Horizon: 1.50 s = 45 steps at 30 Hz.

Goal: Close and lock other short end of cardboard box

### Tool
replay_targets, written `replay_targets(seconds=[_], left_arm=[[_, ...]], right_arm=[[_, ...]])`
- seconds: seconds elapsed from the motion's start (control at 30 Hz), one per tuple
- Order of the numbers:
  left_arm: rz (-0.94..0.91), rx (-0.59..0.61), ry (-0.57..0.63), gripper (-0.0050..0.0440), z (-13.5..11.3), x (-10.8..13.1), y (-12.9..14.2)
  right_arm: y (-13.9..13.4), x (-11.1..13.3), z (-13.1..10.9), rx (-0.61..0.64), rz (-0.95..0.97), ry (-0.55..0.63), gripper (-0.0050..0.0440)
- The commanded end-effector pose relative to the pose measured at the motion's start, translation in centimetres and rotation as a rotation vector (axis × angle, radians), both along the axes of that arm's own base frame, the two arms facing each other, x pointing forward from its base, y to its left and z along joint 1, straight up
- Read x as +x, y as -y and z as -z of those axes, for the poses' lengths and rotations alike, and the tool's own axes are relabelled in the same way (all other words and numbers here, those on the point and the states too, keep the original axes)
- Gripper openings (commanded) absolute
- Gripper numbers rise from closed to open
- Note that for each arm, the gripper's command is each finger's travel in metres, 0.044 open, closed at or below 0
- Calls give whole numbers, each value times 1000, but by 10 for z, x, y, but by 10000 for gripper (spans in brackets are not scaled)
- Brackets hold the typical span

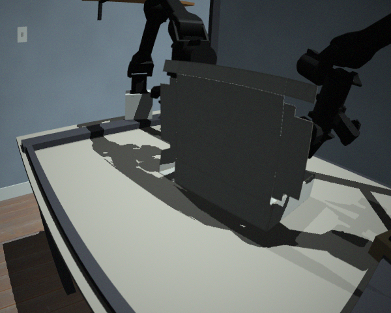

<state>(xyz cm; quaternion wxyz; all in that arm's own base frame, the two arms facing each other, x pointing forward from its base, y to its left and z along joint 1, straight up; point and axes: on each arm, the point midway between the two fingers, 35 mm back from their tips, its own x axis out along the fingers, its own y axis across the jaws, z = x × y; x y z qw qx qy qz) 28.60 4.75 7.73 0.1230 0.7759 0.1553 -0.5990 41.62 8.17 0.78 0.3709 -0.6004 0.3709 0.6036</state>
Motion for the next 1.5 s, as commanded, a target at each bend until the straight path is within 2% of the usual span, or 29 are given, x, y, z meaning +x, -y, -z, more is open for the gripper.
replay_targets(seconds=[0.0, 0.07, 0.2, 0.27, 0.33, 0.6, 0.77, 0.83, 0.97, 1.47], left_arm=[[-32, 1, 17, 103, -5, 4, -3], [-130, -4, 8, 103, -2, 6, -9], [-439, 0, -22, 103, 8, 11, -34], [-439, 0, -22, 103, 8, 11, -34], [-614, 1, -25, 103, 13, 13, -46], [-1044, 28, -17, 103, 28, 15, -77], [-1303, 53, 9, 103, 37, 15, -95], [-1303, 53, 9, 103, 37, 15, -95], [-1547, 77, 50, 103, 45, 14, -110], [-1577, 82, 56, 103, 46, 14, -112]], right_arm=[[-1, 9, -15, 5, -4, 39, 195], [-1, 9, -15, 5, -4, 39, 195], [-1, 9, -15, 5, -4, 39, 195], [-1, 9, -15, 5, -4, 39, 195], [-1, 9, -15, 5, -4, 39, 195], [-1, 9, -15, 5, -4, 39, 195], [-1, 9, -15, 5, -4, 39, 195], [-1, 9, -15, 5, -4, 39, 195], [-1, 9, -15, 5, -4, 39, 195], [-1, 9, -15, 5, -4, 39, 195]])
